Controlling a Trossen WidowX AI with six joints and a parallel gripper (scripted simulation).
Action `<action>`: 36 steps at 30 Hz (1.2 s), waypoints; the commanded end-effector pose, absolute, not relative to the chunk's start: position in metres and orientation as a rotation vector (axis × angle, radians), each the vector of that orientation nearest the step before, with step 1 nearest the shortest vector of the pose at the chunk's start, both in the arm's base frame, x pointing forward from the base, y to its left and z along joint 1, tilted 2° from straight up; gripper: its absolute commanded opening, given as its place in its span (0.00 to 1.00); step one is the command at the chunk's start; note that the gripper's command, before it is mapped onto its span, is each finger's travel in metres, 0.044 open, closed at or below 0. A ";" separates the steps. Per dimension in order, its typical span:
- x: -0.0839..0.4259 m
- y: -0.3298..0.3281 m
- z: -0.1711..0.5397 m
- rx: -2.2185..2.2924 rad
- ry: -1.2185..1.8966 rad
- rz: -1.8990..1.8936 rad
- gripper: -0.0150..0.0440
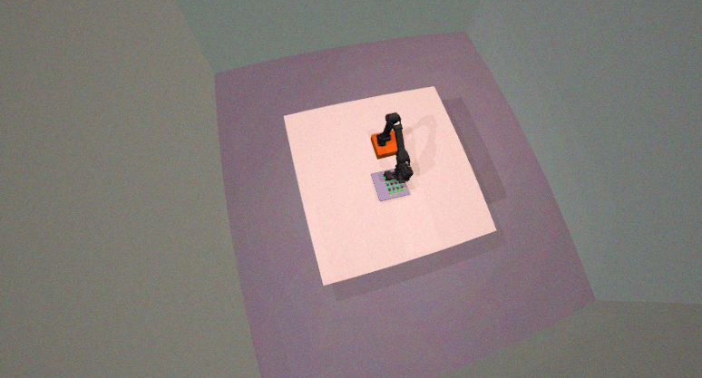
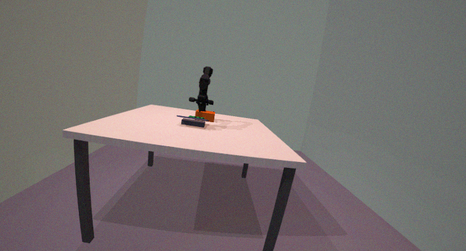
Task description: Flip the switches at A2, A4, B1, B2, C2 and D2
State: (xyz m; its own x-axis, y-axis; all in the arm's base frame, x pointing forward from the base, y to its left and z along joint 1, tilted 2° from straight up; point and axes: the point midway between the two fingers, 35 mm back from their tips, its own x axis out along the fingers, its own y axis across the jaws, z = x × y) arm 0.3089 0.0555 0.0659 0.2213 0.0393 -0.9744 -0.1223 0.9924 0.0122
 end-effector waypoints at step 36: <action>0.314 0.055 0.029 -0.072 1.345 0.116 0.25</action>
State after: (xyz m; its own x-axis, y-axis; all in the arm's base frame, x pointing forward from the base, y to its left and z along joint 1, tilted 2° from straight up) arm 0.3134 0.0548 0.0298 0.2196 0.0381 -0.9749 -0.1212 0.9926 0.0115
